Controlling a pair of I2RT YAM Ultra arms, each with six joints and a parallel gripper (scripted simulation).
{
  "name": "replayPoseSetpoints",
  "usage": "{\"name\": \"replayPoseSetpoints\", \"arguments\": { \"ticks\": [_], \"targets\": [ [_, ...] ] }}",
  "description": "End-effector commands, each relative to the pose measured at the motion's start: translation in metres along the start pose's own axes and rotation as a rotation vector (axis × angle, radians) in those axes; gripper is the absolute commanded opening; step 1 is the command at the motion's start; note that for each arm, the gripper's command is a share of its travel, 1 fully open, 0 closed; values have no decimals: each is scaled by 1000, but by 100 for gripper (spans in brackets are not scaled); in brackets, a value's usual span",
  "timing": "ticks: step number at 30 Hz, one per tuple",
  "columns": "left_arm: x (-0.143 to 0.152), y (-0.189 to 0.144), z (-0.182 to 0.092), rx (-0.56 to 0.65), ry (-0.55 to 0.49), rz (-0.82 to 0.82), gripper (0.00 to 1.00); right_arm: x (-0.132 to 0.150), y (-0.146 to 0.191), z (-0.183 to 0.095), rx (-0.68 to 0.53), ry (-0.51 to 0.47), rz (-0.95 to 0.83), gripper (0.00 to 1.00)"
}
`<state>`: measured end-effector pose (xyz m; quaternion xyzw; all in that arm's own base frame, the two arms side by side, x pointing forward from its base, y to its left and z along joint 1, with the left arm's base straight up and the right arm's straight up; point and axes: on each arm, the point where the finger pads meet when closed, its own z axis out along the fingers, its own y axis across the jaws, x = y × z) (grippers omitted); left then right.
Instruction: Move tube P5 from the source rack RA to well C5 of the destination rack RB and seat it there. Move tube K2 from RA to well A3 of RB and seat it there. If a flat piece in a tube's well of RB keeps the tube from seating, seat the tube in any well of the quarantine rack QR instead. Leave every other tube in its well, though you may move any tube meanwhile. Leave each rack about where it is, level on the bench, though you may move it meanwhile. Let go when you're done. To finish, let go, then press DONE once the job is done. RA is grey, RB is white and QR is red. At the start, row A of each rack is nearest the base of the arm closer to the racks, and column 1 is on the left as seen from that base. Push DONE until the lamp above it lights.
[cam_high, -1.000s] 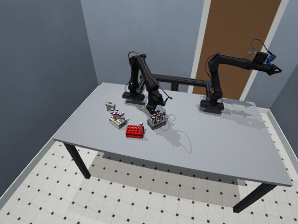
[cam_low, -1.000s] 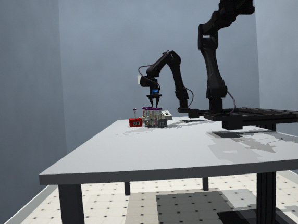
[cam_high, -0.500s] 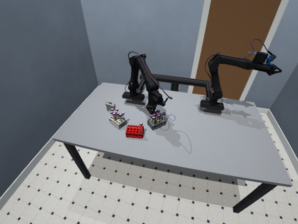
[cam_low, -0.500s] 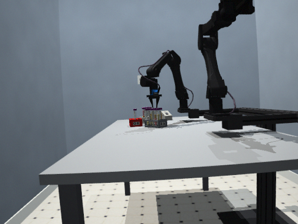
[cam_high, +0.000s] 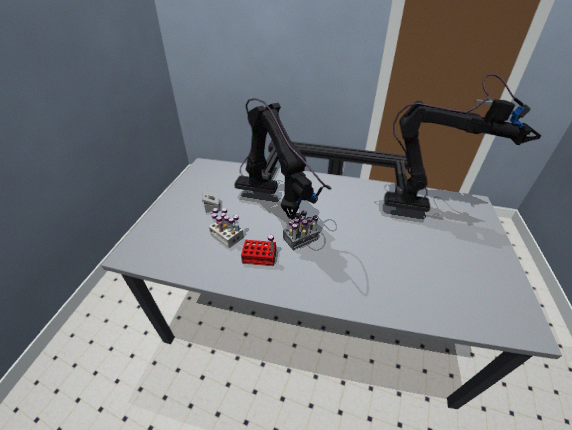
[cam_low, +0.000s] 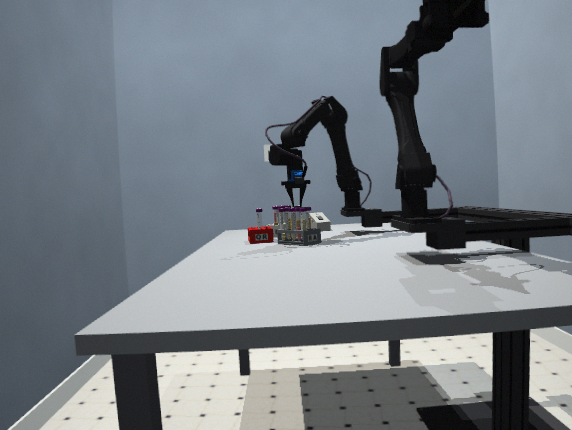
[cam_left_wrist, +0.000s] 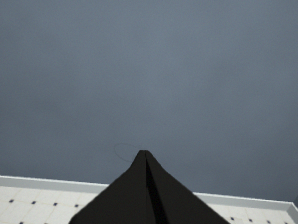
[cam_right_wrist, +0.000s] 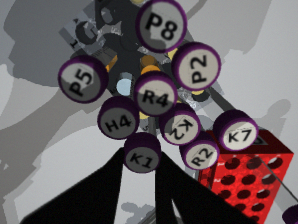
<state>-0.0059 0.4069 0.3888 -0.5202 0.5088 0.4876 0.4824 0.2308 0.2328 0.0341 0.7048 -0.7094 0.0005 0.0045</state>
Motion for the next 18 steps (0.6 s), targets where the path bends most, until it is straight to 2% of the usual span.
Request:
{"name": "replayPoseSetpoints", "arguments": {
  "ticks": [1,7,18],
  "targets": [
    [-26,1,-11,1,-59,6,0,-2,-9,-19,30,-32,10,0],
    [-26,1,-11,1,-59,6,0,-1,-8,-15,16,-18,10,0],
    [-26,1,-11,1,-59,6,0,-1,-8,-34,30,-32,11,0]
  ]
}}
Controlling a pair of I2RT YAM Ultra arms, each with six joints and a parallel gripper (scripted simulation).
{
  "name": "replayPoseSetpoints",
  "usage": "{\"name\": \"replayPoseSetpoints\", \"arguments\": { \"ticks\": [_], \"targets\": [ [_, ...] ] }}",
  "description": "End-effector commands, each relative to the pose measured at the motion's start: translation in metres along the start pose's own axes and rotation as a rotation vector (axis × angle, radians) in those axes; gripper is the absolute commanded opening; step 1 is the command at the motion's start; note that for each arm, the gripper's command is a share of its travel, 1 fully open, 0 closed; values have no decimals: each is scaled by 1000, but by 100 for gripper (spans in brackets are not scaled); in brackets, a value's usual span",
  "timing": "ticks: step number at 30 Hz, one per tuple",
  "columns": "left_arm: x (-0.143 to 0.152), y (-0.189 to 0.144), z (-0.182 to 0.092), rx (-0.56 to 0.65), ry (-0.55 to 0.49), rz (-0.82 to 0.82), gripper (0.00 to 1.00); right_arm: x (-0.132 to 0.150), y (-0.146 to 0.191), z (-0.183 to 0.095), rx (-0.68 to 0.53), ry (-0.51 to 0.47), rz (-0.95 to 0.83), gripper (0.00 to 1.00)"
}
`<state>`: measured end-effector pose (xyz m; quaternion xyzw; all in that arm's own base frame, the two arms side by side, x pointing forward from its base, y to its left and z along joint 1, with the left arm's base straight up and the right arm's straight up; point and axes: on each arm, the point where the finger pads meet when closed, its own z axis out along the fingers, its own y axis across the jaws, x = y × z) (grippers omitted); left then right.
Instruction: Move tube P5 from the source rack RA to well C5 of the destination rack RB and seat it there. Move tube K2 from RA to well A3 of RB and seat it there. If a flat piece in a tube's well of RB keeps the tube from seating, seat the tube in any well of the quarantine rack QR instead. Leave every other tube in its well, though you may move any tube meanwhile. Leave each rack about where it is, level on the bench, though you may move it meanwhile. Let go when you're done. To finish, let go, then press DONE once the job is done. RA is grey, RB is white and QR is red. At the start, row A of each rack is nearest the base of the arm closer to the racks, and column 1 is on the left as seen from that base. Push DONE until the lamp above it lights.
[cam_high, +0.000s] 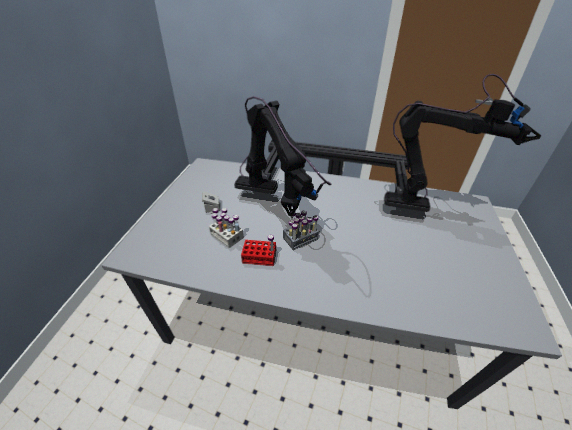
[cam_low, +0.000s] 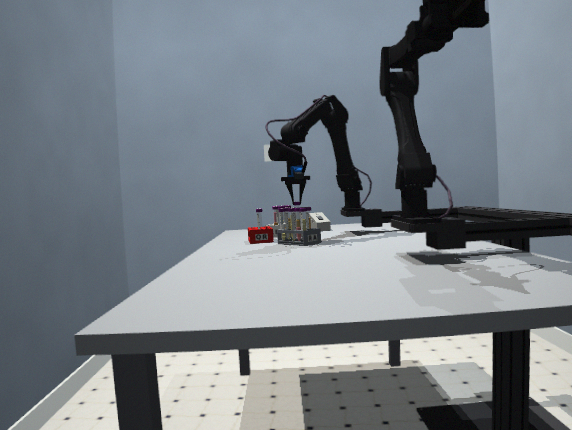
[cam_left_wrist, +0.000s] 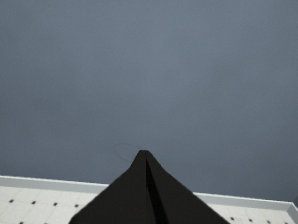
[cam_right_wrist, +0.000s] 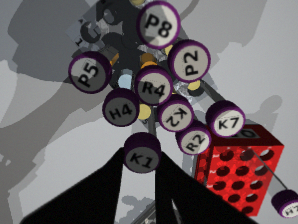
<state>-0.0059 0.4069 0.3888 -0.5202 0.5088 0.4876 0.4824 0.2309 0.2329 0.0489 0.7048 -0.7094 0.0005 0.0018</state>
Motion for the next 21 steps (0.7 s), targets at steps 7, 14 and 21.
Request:
{"name": "replayPoseSetpoints", "arguments": {
  "ticks": [7,14,21],
  "targets": [
    [-26,1,-11,1,-59,6,0,0,-8,-21,19,-21,11,0],
    [-26,1,-11,1,-59,6,0,0,-7,-31,26,-28,11,0],
    [-26,1,-11,1,-59,6,0,0,-7,-38,26,-28,11,0]
  ]
}}
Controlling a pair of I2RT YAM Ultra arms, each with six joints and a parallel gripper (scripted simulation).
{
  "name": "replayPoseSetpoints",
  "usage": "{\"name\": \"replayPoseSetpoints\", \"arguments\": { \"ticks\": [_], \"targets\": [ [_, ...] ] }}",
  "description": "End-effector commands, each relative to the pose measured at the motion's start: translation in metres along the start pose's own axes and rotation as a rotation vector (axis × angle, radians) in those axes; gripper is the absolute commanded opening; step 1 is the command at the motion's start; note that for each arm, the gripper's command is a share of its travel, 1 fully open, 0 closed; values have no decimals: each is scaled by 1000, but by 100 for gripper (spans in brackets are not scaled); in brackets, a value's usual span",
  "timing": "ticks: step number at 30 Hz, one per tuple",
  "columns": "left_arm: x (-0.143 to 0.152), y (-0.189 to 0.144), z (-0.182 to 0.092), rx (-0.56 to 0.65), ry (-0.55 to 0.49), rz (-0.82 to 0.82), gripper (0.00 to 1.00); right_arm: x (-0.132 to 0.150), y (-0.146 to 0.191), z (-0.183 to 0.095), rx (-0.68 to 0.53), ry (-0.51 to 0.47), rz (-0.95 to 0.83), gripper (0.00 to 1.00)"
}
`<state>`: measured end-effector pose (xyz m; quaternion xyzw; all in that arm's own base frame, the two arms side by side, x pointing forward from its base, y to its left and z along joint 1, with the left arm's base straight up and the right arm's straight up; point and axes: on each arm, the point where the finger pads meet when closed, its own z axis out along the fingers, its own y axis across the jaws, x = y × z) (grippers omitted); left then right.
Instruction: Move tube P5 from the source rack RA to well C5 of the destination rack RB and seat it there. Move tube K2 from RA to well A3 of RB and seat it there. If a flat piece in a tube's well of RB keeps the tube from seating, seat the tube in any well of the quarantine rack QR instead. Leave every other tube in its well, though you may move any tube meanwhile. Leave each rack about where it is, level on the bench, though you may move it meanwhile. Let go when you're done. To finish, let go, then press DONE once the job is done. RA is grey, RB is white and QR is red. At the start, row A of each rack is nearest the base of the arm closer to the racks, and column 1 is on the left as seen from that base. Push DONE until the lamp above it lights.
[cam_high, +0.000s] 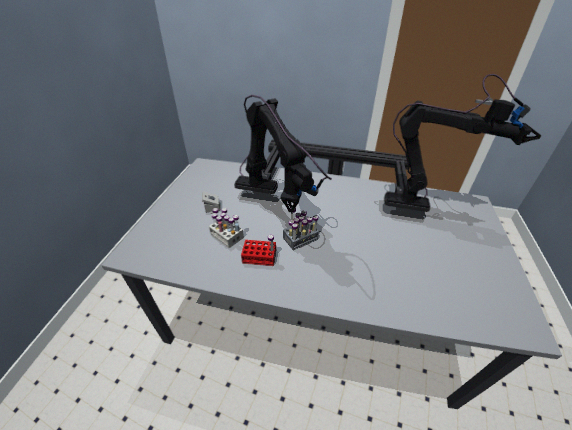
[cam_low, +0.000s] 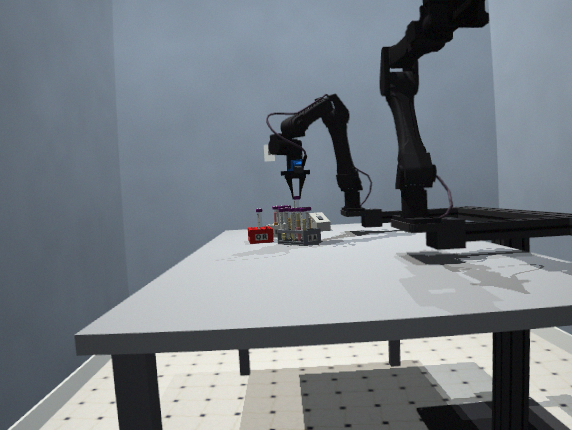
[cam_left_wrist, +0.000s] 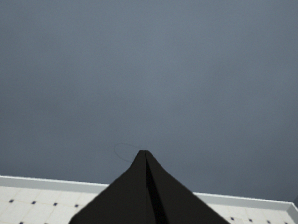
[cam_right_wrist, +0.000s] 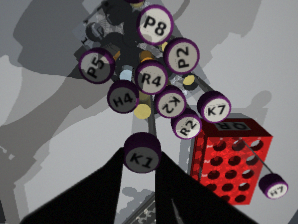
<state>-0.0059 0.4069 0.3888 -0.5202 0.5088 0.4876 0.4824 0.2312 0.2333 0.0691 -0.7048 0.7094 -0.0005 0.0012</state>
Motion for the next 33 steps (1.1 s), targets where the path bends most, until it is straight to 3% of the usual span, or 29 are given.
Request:
{"name": "replayPoseSetpoints", "arguments": {
  "ticks": [1,33],
  "targets": [
    [-26,1,-11,1,-59,6,0,0,-7,-17,22,-24,11,0],
    [-26,1,-11,1,-59,6,0,1,-5,-48,22,-24,12,0]
  ]
}}
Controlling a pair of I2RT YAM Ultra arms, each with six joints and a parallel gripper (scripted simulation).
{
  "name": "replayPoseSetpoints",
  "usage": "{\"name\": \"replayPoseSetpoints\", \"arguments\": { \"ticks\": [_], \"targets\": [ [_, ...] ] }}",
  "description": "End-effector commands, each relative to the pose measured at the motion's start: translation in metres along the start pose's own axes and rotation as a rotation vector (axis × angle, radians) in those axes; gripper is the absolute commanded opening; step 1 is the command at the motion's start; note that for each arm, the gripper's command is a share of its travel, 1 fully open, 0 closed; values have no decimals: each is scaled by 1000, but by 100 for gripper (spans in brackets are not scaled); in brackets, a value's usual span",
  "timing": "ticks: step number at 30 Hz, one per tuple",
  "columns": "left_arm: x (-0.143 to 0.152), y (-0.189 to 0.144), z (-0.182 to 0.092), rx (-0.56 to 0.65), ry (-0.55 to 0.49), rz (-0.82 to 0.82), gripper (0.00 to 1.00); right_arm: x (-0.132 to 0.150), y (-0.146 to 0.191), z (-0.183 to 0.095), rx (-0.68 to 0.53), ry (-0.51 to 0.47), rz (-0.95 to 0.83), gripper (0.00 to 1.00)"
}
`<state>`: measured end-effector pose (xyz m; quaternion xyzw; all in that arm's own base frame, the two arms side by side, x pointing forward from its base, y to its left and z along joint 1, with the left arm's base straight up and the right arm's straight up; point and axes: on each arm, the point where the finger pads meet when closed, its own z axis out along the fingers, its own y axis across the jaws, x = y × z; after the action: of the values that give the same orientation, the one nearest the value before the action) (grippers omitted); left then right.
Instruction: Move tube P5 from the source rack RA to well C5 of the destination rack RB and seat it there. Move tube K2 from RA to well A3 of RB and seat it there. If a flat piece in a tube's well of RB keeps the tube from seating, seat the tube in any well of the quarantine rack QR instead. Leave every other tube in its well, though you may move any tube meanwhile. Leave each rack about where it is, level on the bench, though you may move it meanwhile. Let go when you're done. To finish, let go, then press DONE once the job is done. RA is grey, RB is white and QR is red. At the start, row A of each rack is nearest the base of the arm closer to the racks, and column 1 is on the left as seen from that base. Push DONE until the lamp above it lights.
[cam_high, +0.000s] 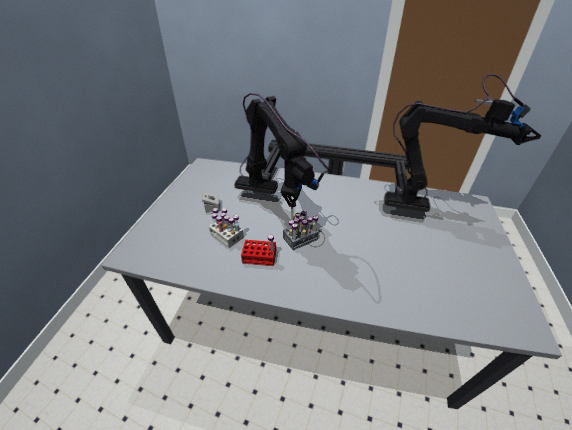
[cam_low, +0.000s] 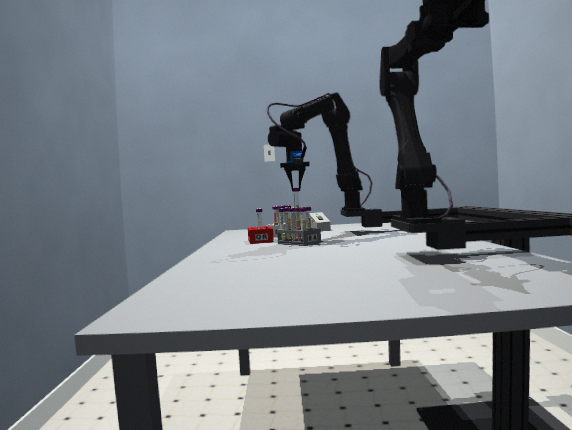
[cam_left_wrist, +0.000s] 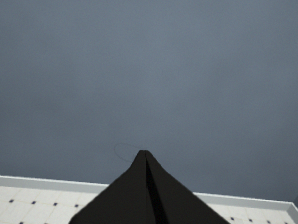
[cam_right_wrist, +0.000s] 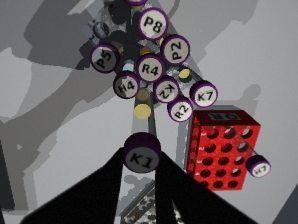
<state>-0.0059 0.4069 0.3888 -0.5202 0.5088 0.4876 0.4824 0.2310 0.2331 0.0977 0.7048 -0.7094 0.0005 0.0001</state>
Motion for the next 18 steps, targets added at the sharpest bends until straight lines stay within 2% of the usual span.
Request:
{"name": "replayPoseSetpoints", "arguments": {
  "ticks": [1,3,4,18],
  "targets": [
    [-26,1,-11,1,-59,6,0,1,-5,-19,24,-26,12,0],
    [-26,1,-11,1,-59,6,0,2,-4,-19,24,-26,13,0],
    [-26,1,-11,1,-59,6,0,11,6,-8,-7,5,12,0],
    [-26,1,-11,1,-59,6,0,16,21,-7,11,-14,1,0]
  ]
}}
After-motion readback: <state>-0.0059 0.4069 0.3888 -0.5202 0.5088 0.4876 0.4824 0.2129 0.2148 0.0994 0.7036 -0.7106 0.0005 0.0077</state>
